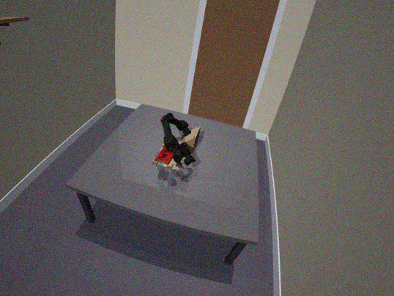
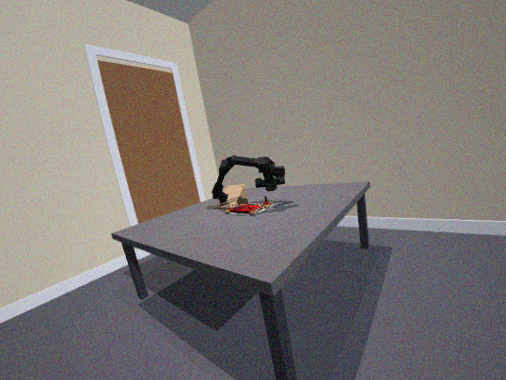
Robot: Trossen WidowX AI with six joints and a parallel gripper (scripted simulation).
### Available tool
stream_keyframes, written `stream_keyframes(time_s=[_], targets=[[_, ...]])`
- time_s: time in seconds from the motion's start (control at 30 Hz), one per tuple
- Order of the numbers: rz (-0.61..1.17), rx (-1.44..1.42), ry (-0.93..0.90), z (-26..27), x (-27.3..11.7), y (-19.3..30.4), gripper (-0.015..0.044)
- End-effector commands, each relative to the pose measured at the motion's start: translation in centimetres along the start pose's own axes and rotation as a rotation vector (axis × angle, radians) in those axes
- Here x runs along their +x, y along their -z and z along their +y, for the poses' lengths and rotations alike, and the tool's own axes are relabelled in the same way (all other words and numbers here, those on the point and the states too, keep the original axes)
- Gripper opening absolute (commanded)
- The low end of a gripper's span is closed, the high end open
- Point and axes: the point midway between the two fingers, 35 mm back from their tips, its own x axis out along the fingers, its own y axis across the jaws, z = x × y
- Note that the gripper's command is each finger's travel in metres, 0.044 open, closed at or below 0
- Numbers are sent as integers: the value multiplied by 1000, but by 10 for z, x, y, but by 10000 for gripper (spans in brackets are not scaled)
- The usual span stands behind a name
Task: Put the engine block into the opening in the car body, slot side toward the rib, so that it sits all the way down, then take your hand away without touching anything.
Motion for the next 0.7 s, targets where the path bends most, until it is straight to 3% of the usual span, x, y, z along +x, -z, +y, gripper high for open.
stream_keyframes(time_s=[0.0, 0.67], targets=[[10, -9, 4, 0, 8, -5, 0], [8, -8, 5, 0, 30, -30, 0]])
